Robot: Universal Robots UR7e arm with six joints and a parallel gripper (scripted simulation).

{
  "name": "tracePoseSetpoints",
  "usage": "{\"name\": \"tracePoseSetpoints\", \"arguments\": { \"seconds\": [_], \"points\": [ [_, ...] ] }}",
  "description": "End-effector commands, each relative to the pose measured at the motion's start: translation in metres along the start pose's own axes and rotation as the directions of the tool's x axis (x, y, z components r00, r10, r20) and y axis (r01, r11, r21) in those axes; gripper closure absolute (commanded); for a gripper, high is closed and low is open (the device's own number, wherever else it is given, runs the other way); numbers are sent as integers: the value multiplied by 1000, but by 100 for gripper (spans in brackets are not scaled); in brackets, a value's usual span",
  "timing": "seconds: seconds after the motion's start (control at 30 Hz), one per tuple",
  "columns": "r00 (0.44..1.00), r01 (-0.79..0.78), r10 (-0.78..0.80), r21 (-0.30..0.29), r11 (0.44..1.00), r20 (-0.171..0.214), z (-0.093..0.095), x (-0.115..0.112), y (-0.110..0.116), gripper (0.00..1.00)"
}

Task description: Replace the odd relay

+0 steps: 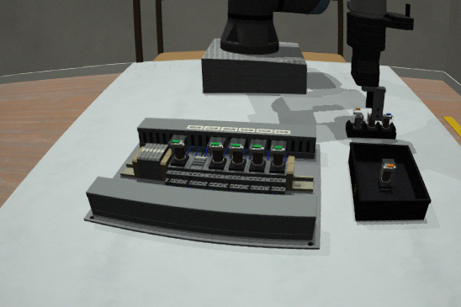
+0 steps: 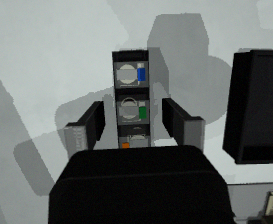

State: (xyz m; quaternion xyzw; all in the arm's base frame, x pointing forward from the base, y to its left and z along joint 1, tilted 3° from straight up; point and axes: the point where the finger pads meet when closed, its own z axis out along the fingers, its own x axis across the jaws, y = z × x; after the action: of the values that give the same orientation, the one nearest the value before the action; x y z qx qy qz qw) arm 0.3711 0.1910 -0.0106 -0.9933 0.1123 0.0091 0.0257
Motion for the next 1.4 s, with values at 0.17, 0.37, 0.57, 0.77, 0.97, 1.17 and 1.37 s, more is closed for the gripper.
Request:
{"name": "tracePoseSetpoints", "arguments": {
  "seconds": [0.17, 0.37, 0.57, 0.77, 0.97, 1.17, 1.37],
  "points": [
    [1000, 0, 0, 0, 1000, -1, -5, 0, 0, 0],
    [1000, 0, 0, 0, 1000, -1, -6, 0, 0, 0],
    [1000, 0, 0, 0, 1000, -1, -6, 0, 0, 0],
    [1000, 0, 0, 0, 1000, -1, -8, 0, 0, 0],
    [1000, 0, 0, 0, 1000, -1, -8, 0, 0, 0],
    [1000, 0, 0, 0, 1000, -1, -8, 0, 0, 0],
    [1000, 0, 0, 0, 1000, -1, -10, 0, 0, 0]
  ]
}}
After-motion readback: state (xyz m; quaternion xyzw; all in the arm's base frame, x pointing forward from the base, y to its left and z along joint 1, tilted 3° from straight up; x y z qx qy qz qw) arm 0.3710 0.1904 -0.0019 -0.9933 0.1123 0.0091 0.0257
